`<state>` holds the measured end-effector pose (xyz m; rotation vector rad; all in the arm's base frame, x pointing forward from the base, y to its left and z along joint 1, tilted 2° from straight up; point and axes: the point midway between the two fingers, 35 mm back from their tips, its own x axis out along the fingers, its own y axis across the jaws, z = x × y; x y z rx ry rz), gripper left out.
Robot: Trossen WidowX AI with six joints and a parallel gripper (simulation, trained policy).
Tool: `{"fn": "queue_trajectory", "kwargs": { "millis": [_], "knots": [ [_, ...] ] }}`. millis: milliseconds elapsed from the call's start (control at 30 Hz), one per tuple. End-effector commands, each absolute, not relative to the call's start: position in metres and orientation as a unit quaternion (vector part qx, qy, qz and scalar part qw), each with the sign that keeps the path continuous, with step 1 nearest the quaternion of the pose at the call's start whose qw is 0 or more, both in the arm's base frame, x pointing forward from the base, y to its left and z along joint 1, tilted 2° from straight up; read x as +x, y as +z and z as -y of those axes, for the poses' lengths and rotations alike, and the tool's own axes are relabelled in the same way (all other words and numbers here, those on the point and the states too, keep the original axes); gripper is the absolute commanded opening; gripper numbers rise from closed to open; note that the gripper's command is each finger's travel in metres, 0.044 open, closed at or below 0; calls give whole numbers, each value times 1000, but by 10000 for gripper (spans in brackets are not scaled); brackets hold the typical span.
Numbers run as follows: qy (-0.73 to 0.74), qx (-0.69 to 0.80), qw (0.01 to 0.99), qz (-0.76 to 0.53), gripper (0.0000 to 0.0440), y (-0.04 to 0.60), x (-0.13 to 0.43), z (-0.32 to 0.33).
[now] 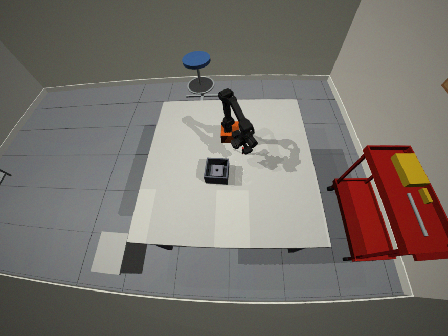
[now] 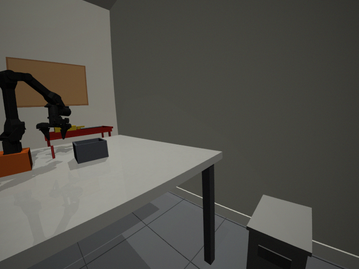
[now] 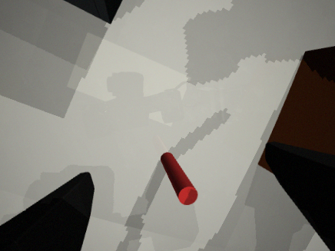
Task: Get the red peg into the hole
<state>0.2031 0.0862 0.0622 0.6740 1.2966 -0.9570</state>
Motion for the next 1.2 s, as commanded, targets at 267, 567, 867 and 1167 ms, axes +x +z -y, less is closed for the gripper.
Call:
{"fn": "queue_trajectory", "kwargs": {
  "millis": [267, 567, 867, 1167],
  "knots": [
    [-418, 304, 640, -570, 438, 14, 198, -96],
    [-406, 313, 642, -569, 417, -15, 190, -101],
    [-412, 315, 623, -586, 211, -29, 179, -102],
    [-397, 313, 612, -608, 0, -25, 183, -105]
  ]
}}
